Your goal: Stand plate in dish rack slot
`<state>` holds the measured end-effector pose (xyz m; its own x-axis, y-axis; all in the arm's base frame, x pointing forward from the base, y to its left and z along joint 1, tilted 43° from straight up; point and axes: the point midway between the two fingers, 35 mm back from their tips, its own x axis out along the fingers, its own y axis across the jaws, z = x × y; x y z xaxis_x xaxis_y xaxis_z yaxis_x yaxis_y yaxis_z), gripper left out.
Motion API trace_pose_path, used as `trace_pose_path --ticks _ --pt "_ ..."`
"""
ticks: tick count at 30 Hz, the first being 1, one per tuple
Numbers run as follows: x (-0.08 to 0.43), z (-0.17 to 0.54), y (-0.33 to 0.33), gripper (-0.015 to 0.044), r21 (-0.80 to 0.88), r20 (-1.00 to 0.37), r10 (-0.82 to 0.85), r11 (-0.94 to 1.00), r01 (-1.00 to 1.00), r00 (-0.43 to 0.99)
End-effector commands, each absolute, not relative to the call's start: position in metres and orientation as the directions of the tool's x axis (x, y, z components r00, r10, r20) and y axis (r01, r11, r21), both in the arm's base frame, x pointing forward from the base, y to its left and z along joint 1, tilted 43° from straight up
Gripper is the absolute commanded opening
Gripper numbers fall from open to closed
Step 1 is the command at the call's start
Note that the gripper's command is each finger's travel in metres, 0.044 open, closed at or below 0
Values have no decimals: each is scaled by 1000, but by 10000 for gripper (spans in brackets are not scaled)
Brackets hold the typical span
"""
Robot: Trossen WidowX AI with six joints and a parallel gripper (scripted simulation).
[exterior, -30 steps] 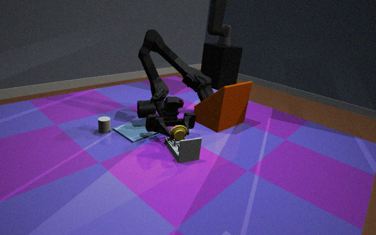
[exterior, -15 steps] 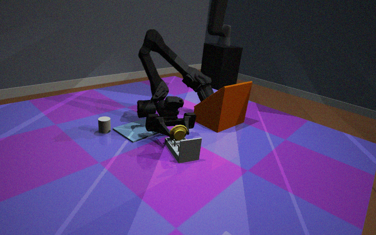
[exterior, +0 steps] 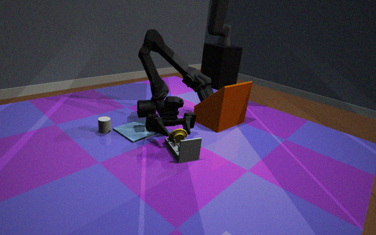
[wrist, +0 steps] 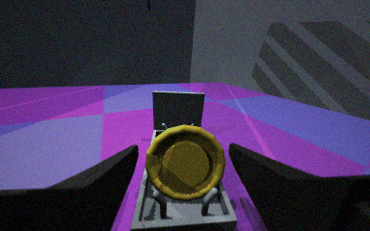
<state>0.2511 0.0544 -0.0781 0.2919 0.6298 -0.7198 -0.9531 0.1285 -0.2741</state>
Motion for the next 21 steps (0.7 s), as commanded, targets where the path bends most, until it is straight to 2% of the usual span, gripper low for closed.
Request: trace_pose_path --ticks 1,13,21 --pt "251 -78 54 400 -274 -720 630 128 -953 292" --pt "251 8 133 400 -235 -728 633 131 -963 264" --pt "251 7 136 400 -176 -762 600 167 -970 242"
